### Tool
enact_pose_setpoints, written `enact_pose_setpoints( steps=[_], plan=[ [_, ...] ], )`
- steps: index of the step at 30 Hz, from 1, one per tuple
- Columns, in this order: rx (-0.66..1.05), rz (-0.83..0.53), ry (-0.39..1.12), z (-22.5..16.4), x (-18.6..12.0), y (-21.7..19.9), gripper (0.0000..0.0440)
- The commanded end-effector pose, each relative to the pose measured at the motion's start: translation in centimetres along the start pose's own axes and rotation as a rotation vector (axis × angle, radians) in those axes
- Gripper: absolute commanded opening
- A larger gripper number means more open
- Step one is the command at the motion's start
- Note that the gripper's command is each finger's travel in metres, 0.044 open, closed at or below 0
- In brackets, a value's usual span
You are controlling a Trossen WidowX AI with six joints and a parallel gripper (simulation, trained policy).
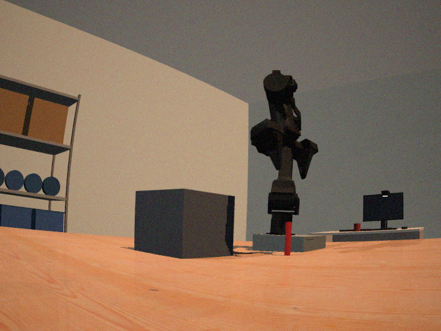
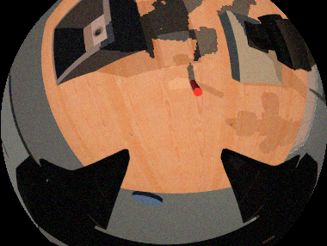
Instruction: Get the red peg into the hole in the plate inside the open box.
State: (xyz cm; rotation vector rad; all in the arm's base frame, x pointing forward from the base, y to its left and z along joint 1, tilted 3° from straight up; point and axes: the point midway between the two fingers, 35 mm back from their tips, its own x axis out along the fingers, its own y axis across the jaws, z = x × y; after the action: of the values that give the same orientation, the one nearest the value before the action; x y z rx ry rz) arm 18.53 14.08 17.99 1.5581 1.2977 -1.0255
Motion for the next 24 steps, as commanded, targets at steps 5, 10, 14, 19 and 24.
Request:
enact_pose_setpoints(
  steps=[5, 10, 14, 19, 24],
  plan=[
    [-0.095, -0.100, -0.076, 1.0, 2.4, -1.7, 0.0435],
    [-0.153, -0.155, -0.111, 1.7, 3.8, -2.6, 0.0435],
    [-0.193, -0.192, -0.134, 2.2, 4.7, -3.3, 0.0435],
    [-0.232, -0.226, -0.160, 3.0, 6.1, -3.9, 0.0437],
    [-0.258, -0.247, -0.178, 3.8, 7.6, -4.3, 0.0440]
  ],
)
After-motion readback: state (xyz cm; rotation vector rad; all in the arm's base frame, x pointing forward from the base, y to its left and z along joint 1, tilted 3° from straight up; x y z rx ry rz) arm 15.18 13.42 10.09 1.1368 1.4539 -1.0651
